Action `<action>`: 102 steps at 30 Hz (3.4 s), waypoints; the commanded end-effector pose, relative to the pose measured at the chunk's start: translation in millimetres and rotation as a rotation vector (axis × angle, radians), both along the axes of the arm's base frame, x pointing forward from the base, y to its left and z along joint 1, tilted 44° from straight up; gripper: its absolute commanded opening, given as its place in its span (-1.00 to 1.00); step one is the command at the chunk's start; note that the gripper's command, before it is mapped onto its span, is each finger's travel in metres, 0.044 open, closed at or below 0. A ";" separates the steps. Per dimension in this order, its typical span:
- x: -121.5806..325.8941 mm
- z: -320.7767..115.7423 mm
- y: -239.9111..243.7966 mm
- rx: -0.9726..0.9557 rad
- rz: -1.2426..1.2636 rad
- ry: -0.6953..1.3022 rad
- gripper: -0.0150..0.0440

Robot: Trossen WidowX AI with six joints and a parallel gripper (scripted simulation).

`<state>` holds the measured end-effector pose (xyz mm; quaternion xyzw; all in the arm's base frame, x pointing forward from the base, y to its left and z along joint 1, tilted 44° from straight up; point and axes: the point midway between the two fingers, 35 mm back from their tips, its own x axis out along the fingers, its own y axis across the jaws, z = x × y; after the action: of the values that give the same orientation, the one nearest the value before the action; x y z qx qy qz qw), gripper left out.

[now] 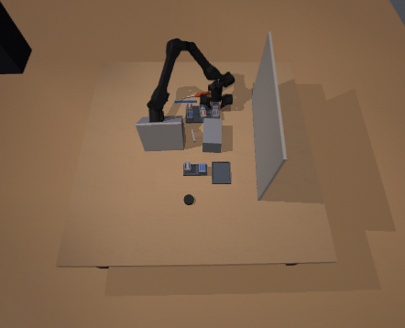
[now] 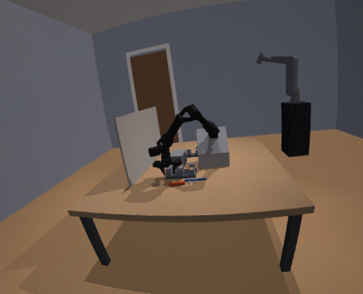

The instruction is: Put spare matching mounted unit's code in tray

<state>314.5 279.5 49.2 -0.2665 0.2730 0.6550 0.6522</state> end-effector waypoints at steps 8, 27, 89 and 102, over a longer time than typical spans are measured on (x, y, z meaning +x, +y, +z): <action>0.0 -1.7 -0.2 -0.004 -0.005 0.004 0.53; 0.0 -0.3 0.0 0.000 0.000 0.001 -0.49; 70.6 -3.0 -231.1 -0.089 -0.026 -0.003 -0.49; 71.5 -71.4 -307.8 -0.095 -0.020 0.005 -0.49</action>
<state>387.7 -11.6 -7.0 -0.2932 0.3067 0.6347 0.6458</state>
